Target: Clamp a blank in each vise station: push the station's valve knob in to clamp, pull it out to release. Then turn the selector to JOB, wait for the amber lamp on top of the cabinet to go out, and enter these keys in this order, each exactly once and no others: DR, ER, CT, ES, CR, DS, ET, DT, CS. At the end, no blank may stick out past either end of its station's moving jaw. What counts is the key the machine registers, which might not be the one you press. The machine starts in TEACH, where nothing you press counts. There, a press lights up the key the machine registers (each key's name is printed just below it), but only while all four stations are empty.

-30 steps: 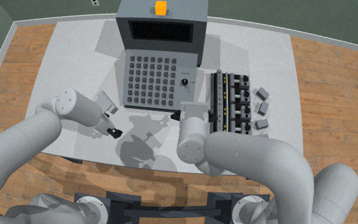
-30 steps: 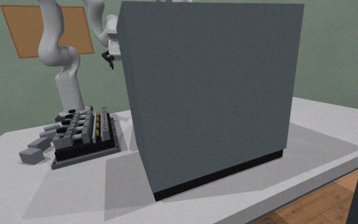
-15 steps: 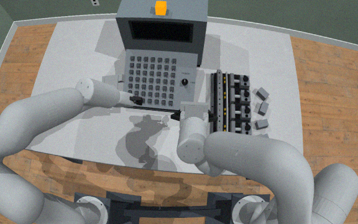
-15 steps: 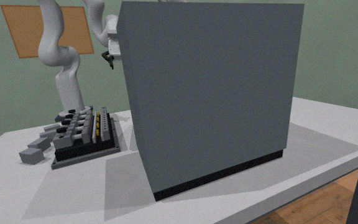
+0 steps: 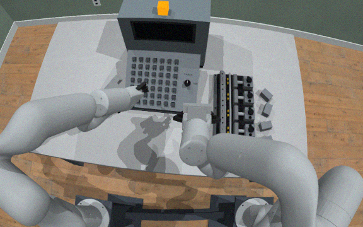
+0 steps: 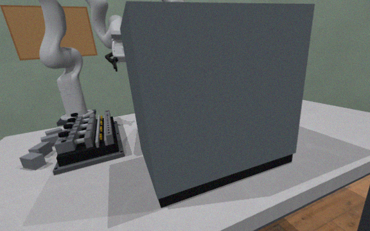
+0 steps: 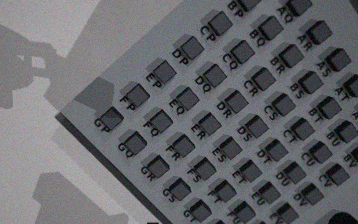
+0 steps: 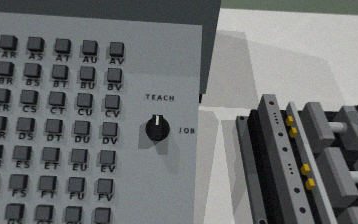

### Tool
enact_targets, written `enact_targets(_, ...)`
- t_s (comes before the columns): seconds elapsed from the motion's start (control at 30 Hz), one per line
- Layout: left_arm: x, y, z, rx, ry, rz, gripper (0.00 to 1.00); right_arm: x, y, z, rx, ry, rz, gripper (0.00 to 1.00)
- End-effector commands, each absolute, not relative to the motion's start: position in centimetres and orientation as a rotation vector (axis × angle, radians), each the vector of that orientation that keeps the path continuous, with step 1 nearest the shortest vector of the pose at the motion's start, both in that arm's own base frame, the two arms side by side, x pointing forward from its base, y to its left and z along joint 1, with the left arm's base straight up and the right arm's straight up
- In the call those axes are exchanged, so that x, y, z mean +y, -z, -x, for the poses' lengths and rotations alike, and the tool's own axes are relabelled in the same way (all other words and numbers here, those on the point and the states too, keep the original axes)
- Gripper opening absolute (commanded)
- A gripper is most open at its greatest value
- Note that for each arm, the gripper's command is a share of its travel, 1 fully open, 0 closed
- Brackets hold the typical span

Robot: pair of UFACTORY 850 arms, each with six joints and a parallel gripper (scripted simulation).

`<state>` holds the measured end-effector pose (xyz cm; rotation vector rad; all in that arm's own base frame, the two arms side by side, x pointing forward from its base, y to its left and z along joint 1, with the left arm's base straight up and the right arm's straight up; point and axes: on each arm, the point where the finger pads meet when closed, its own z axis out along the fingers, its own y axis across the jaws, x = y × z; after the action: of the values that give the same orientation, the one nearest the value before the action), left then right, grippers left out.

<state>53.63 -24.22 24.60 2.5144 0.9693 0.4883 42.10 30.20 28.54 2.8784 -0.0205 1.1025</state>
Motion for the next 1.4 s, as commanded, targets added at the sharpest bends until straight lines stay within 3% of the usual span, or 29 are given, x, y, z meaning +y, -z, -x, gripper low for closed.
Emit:
enact_targets(0.0,-24.5,-24.7,-54.0,1.05,-0.513,-2.487,1.0,30.2,-28.6,-42.1,-0.021,-1.105,-2.879,1.0)
enact_targets(0.7,-25.1,-24.3,-55.1,1.19,-0.522,-2.412,1.0,30.2,-28.6,-42.1,-0.021,-1.105,-2.879,1.0)
enact_targets(1.37,-27.5,-22.5,-60.3,1.78,-0.545,-1.984,1.0,30.2,-28.6,-42.1,-0.021,-1.105,-2.879,1.0)
